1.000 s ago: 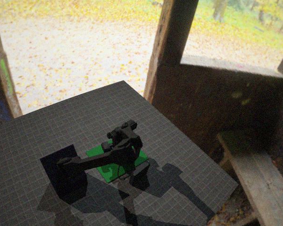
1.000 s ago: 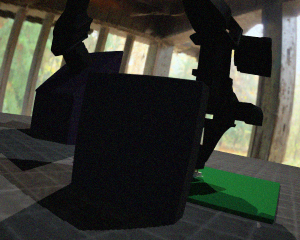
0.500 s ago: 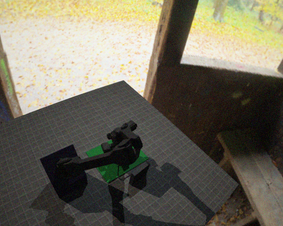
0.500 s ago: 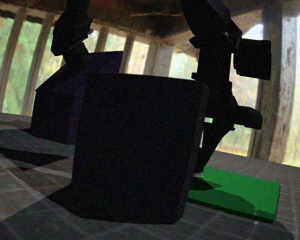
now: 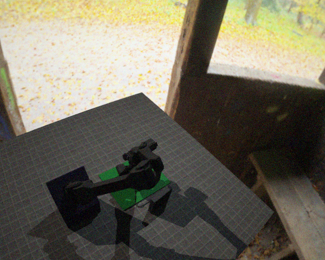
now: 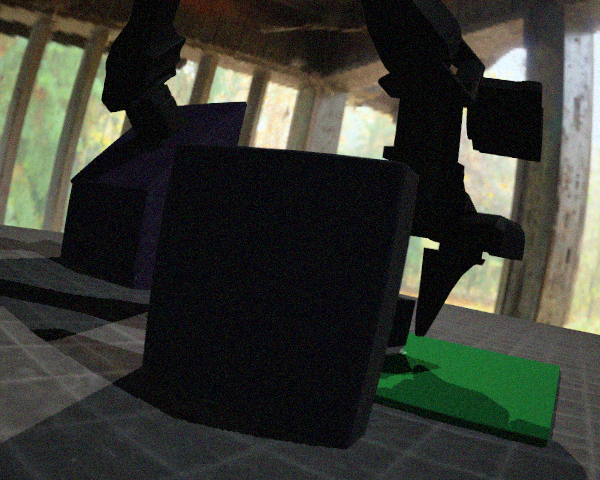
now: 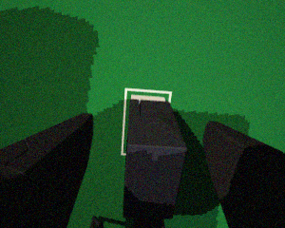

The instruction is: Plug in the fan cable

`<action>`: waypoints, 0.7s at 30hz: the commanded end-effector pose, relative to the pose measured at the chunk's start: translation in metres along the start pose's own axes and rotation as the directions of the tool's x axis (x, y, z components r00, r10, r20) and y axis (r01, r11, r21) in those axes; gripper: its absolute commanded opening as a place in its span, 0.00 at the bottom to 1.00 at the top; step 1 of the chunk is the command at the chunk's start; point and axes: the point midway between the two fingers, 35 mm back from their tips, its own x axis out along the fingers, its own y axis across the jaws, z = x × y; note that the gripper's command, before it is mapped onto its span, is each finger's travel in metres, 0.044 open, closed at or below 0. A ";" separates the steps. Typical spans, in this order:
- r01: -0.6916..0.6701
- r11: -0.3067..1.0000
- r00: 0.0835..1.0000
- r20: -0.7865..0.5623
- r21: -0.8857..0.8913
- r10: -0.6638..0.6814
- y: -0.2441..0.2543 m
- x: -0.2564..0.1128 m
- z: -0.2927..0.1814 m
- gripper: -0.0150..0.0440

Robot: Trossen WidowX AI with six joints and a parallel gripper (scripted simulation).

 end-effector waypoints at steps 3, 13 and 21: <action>-0.003 1.000 1.000 0.000 0.002 0.003 -0.001 -0.043 0.001 0.69; -0.003 1.000 1.000 0.002 0.003 0.003 -0.010 -0.057 0.029 0.69; -0.002 1.000 1.000 0.004 0.005 0.002 -0.020 -0.057 0.117 0.69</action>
